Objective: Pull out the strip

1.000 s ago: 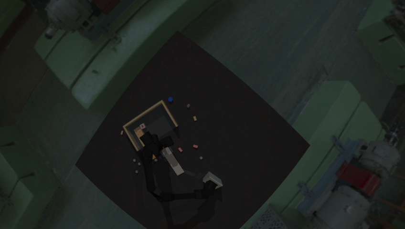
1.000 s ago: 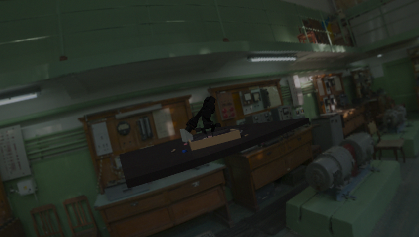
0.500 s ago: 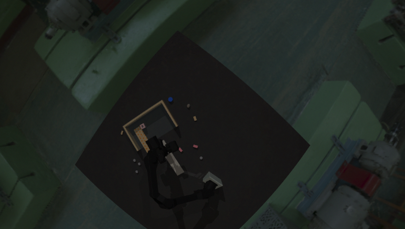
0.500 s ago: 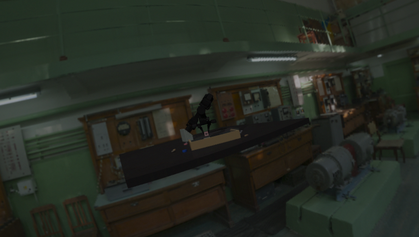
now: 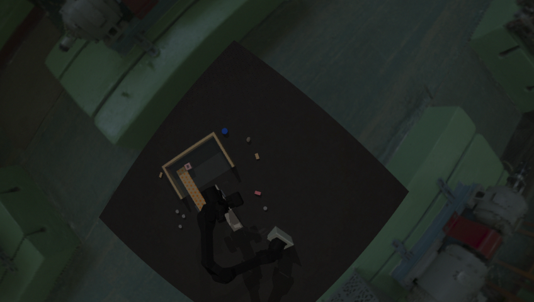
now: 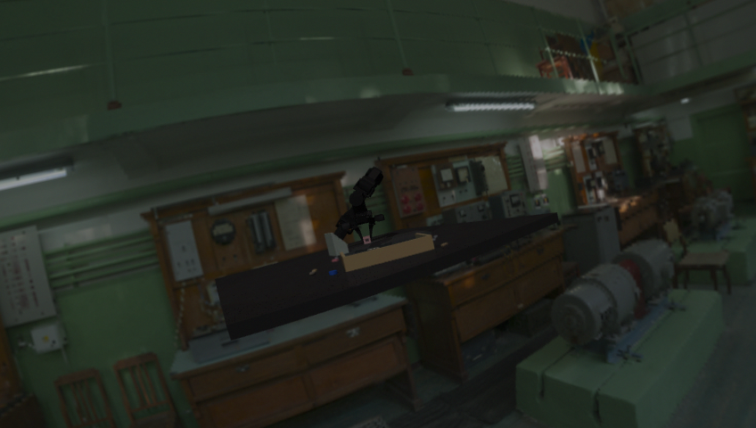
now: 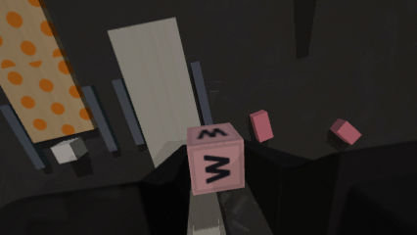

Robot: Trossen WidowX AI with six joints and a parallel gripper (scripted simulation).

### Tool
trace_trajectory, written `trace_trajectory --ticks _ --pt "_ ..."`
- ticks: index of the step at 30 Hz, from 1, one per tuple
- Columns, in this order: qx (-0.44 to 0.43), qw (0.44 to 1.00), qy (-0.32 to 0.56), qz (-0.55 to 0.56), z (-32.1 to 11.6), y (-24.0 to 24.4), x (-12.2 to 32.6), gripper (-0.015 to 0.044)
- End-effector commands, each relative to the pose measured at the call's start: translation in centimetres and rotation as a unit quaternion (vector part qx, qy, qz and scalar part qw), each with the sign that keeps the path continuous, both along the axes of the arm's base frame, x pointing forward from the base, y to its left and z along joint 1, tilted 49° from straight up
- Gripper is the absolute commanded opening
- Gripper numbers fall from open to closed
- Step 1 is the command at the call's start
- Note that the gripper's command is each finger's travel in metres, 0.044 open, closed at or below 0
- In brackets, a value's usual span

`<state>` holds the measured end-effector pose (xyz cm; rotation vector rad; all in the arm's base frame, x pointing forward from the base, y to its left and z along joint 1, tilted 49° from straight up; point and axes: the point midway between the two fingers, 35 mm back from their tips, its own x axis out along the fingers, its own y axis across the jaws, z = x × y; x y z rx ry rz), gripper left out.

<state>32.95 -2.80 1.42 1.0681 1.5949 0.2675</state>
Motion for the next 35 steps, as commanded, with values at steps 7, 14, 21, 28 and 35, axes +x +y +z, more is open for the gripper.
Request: trace_trajectory --ticks 7,14,21,28,35 --pt "-0.002 1.0 0.0 0.003 0.0 0.2 -2.8 0.0" --pt "-0.002 1.0 0.0 0.003 2.2 -2.3 -2.9 0.0" --pt "-0.002 1.0 0.0 0.003 2.3 -2.4 -2.9 0.0" --pt "-0.002 1.0 0.0 0.003 2.3 -2.4 -2.9 0.0" --pt "-0.002 1.0 0.0 0.003 2.3 -2.4 -2.9 0.0"
